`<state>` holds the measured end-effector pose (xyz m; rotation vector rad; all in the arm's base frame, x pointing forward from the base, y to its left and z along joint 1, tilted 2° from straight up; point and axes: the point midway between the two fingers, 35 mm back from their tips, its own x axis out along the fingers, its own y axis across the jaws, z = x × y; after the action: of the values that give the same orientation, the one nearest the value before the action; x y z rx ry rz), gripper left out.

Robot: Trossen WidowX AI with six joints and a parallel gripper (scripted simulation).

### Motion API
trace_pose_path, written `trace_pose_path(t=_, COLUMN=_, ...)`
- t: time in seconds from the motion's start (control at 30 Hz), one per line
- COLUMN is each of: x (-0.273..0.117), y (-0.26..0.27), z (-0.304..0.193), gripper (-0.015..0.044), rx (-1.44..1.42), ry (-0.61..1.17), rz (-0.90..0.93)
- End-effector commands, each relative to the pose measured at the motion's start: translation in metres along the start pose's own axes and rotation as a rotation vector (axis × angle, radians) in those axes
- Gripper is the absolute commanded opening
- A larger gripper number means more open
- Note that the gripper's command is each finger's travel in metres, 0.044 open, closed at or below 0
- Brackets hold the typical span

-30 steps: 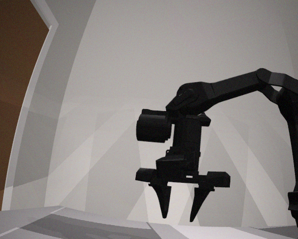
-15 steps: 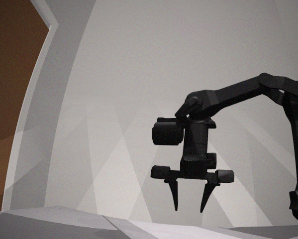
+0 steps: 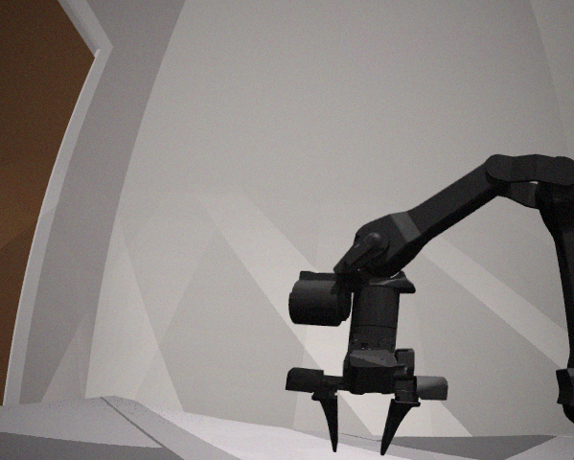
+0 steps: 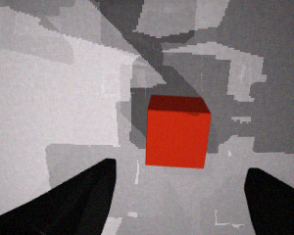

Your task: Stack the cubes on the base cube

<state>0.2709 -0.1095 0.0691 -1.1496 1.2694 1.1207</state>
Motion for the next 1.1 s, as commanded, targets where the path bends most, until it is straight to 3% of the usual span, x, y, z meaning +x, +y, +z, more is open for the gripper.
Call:
trace_pose_path(t=0.0, x=0.012, y=0.001, z=-0.001, gripper=0.0265, rx=-0.005, ry=0.004, rz=0.002)
trace_pose_path(t=0.9, x=0.050, y=0.001, z=-0.001, gripper=0.0265, rx=-0.005, ry=0.004, rz=0.002)
trace_pose_path(t=1.07, x=0.050, y=0.001, z=-0.001, gripper=0.0134, rx=-0.005, ry=0.004, rz=0.002)
